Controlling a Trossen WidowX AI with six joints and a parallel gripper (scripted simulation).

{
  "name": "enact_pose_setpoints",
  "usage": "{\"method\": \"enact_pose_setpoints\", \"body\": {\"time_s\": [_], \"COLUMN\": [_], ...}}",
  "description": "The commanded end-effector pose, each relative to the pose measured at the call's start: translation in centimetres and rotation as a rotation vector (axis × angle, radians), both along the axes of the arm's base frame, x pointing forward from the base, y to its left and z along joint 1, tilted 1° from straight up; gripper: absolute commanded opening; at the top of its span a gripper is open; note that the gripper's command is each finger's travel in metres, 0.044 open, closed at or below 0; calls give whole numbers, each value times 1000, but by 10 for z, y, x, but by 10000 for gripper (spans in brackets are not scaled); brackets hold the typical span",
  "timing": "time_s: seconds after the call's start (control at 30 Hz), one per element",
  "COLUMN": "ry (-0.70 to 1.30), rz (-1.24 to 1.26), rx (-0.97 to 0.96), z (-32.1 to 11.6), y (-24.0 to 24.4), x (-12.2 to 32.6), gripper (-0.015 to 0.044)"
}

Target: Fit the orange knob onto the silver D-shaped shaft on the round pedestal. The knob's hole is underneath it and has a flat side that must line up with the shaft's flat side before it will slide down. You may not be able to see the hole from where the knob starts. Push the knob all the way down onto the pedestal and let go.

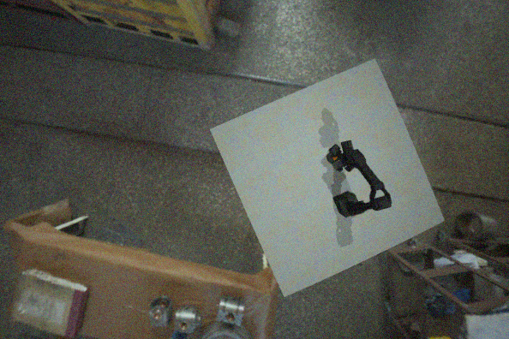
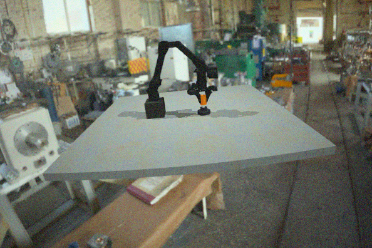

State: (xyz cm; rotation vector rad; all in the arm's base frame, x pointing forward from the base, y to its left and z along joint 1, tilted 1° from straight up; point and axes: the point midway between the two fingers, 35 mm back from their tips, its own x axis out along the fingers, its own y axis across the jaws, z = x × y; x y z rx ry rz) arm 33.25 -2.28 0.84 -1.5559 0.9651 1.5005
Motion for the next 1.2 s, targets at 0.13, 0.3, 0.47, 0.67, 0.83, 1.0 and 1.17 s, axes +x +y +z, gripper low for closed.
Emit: {"method": "enact_pose_setpoints", "body": {"time_s": [0.13,0.3,0.47,0.67,0.83,1.0,1.17], "ry": [-3,-2,-2,-2,-2,-2,-2], "rz": [130,215,215,215,215,215,224], "rx": [0,-2,-2,-2,-2,-2,-3], "z": [3,1,-1,-2,-1,1,3], "y": [1,1,1,1,1,1,1], "x": [2,1,0,1,1,1,2], "gripper": [0,0,0,0,0,0,0]}}
